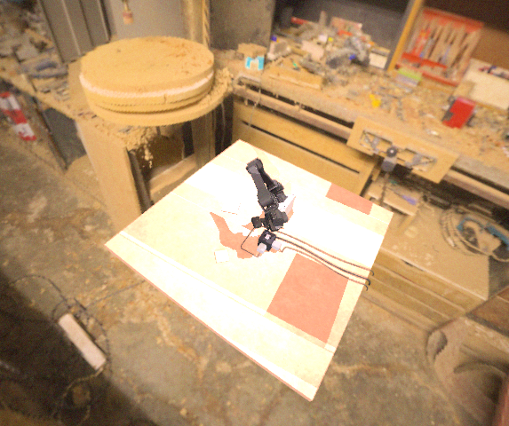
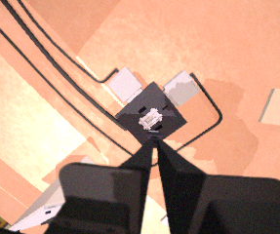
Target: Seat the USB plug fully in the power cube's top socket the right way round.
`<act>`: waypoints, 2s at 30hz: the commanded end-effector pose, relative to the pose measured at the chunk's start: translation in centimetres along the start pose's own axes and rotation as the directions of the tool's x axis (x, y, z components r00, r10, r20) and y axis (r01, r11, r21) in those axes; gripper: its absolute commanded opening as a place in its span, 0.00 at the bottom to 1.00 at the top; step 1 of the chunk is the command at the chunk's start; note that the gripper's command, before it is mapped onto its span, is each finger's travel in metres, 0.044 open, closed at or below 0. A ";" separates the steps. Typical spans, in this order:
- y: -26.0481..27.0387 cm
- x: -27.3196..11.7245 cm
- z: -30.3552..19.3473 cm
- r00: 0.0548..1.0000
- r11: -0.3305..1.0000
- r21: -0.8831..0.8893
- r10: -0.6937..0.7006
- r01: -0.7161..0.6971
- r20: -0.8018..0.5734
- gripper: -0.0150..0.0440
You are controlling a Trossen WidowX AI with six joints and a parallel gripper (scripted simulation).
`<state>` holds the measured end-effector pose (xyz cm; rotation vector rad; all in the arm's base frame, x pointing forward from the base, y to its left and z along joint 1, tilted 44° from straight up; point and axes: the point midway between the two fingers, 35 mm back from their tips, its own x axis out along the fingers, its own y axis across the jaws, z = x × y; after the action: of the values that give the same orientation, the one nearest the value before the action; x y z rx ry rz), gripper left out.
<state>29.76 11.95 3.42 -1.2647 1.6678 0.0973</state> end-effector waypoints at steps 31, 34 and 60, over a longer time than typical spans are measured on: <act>0.0 0.1 0.0 1.000 0.710 -0.705 0.001 -0.001 -0.001 0.25; 0.0 0.1 0.0 1.000 0.710 -0.705 0.001 -0.001 -0.001 0.25; 0.1 0.2 0.1 1.000 0.716 -0.698 0.008 0.001 0.009 0.25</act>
<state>29.91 11.94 3.33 -1.8121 1.6740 0.8029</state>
